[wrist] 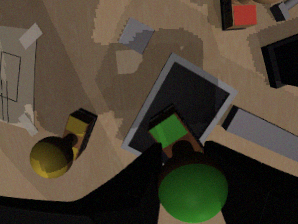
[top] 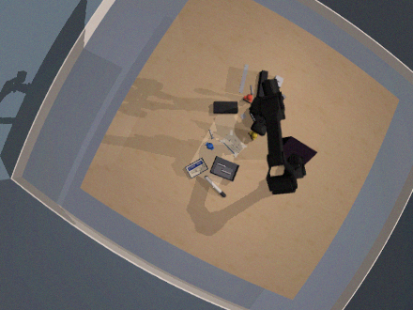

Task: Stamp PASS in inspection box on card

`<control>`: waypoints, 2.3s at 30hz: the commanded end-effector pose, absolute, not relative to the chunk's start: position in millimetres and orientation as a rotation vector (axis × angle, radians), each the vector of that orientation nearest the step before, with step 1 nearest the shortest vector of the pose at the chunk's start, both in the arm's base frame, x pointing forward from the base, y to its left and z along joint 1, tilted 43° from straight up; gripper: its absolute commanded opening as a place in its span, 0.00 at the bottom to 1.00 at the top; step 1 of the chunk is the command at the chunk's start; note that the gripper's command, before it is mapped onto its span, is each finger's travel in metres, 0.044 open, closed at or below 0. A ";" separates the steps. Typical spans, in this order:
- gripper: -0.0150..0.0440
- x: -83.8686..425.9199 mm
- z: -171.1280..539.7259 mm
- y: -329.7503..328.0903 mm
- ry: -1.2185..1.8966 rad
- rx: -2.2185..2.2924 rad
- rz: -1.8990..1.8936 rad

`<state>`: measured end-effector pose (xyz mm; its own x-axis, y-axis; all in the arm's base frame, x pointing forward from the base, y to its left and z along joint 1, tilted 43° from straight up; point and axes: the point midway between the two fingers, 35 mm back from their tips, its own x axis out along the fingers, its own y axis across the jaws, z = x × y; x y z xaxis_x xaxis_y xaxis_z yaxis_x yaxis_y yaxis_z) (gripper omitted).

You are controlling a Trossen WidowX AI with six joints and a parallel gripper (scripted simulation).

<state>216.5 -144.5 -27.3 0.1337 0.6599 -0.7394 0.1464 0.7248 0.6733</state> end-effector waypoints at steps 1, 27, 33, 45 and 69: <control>0.25 215.5 -21.0 -151.9 1.414 0.705 0.421; 0.25 234.6 18.7 -146.0 1.477 0.882 0.256; 0.25 247.3 34.5 -132.0 1.509 0.995 0.150; 0.25 268.0 66.6 -99.7 1.558 1.221 -0.061; 0.25 283.1 100.9 -56.0 1.598 1.476 -0.301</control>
